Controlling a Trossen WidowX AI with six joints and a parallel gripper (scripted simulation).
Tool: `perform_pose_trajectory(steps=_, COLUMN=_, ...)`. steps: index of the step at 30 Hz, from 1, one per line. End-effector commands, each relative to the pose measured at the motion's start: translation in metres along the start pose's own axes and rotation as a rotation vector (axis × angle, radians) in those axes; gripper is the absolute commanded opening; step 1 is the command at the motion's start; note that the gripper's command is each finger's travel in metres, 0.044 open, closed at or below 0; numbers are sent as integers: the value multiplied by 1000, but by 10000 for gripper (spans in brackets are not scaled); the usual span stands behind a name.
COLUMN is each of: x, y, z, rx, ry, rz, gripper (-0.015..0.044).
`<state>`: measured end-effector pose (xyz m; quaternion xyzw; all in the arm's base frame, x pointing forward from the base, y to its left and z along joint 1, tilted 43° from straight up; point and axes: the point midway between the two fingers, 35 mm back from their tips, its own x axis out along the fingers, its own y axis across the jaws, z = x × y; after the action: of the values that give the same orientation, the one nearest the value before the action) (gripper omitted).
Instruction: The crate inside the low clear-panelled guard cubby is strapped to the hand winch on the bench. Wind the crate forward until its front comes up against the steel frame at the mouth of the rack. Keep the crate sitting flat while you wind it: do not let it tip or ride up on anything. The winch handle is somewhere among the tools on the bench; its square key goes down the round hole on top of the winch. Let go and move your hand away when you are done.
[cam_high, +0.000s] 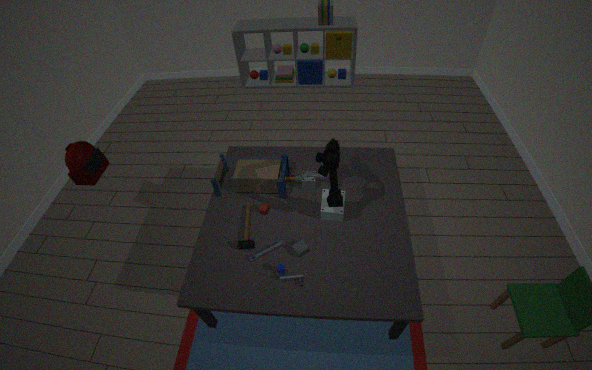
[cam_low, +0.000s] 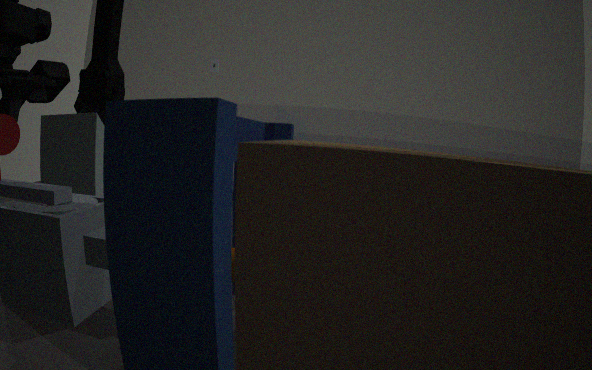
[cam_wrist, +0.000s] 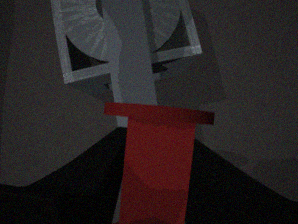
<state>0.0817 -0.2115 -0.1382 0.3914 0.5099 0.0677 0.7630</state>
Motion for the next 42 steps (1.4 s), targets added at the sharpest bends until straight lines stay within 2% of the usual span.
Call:
perform_pose_trajectory(steps=1, x=2, y=-15, z=6, rx=-22, ry=-5, rz=-26, gripper=0)
perform_pose_trajectory(steps=14, x=8, y=-39, z=21, rx=-24, ry=-6, rz=-27, gripper=0)
perform_pose_trajectory(steps=42, x=17, y=-58, z=44, rx=-26, ry=-8, rz=-28, gripper=0)
